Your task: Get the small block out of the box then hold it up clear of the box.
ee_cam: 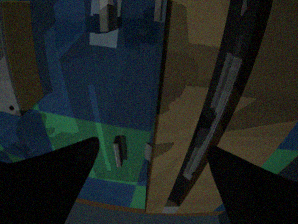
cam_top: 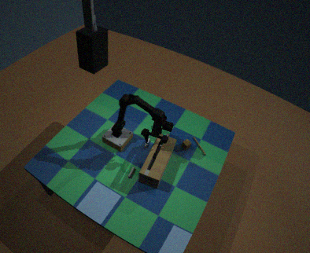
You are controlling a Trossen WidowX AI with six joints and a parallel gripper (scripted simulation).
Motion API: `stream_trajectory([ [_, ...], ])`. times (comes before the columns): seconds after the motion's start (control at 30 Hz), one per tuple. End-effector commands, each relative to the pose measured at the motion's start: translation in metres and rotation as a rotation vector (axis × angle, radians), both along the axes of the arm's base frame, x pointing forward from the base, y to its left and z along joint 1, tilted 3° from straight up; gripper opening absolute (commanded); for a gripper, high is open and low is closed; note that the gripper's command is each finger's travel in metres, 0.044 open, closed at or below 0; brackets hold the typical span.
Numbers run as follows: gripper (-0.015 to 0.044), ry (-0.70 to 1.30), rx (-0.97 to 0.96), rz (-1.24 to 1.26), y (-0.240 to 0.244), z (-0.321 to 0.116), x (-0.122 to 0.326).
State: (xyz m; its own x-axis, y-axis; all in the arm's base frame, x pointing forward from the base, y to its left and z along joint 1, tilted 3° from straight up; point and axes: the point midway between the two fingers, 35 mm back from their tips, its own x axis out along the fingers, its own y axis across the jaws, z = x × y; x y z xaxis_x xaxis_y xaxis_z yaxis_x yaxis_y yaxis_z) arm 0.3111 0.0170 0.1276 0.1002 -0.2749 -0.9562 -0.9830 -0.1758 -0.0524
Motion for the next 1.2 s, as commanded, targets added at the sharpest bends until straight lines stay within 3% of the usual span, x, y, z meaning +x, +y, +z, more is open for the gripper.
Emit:
stream_trajectory([
  [0.0, 0.0400, 0.009, -0.007, 0.002, 0.000, -0.010, -0.001],
  [1.17, 0.0400, 0.009, -0.006, 0.002, 0.005, -0.066, 0.000],
])
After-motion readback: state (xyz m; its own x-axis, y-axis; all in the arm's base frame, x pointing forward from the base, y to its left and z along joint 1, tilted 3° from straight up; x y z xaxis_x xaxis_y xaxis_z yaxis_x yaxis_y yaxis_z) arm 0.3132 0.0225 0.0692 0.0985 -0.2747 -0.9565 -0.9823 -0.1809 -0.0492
